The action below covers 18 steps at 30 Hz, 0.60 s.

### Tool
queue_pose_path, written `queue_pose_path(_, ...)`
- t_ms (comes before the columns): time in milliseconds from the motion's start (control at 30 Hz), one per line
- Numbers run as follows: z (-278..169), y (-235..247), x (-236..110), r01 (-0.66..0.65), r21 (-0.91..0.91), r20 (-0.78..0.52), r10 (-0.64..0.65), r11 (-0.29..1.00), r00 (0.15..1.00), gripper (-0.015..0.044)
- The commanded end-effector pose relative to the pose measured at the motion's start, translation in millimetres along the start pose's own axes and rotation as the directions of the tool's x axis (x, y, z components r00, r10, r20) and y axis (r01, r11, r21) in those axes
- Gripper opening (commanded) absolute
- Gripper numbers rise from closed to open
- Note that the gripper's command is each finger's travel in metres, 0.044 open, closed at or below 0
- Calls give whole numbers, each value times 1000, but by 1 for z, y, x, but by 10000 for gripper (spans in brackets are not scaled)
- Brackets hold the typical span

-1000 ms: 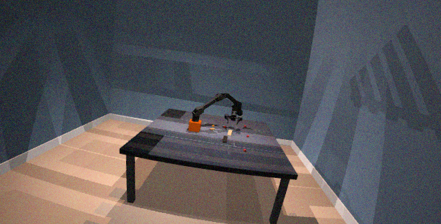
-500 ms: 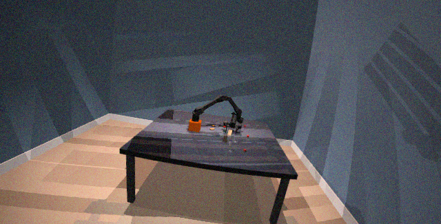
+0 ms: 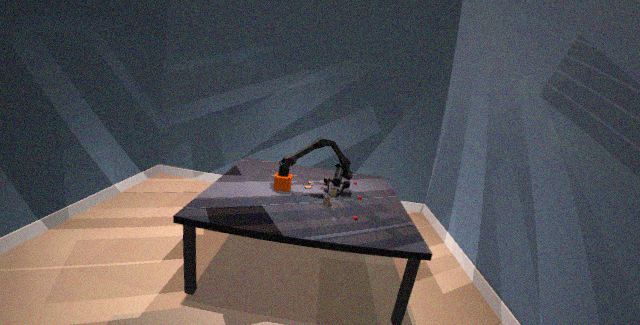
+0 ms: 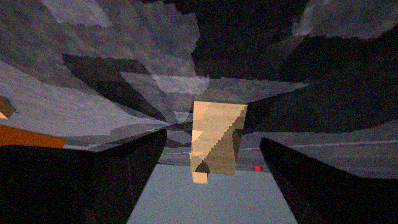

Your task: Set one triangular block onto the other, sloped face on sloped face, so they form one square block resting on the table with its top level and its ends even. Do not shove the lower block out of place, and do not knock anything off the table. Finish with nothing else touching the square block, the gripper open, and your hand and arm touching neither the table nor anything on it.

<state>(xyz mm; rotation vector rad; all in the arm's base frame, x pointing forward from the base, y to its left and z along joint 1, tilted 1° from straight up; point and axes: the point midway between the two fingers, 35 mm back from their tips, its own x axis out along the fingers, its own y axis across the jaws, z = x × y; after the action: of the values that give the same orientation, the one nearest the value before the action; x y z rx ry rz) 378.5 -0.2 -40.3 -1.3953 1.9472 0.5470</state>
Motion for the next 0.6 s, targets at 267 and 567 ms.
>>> queue_pose_path(267,0,0,0,0,0,0,0,1000,1000,151)
queue_pose_path(567,0,0,0,0,0,0,0,1000,1000,32)
